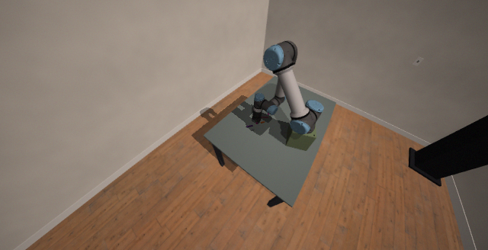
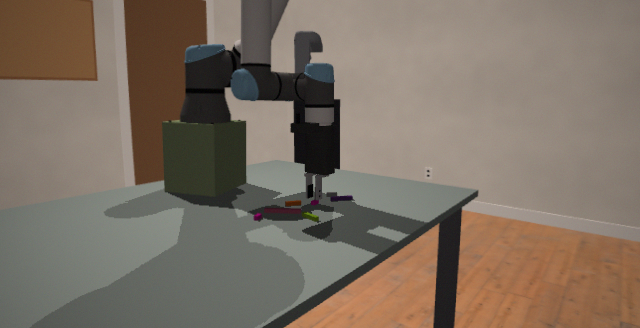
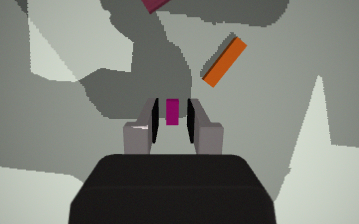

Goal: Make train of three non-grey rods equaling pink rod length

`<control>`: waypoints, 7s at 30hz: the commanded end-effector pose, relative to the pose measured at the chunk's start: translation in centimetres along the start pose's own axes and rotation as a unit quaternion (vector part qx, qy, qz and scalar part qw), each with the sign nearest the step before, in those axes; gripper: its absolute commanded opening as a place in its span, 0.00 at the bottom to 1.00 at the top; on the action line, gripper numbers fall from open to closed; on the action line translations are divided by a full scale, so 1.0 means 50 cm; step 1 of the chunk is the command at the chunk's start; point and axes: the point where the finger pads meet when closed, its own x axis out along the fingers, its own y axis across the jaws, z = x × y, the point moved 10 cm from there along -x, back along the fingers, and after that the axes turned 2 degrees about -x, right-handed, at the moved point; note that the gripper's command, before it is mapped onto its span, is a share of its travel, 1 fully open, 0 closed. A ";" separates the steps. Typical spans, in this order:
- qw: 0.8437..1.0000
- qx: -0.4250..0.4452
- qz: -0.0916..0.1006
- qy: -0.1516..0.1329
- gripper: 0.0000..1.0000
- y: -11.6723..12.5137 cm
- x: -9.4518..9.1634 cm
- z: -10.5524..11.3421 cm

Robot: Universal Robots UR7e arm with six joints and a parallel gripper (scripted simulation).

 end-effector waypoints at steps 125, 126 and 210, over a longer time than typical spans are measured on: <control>1.000 0.000 0.000 0.000 0.24 0.000 -0.117 0.000; 1.000 0.000 0.000 0.000 0.24 0.000 -0.123 0.000; 0.987 -0.161 0.000 0.000 0.24 0.058 -0.169 -0.385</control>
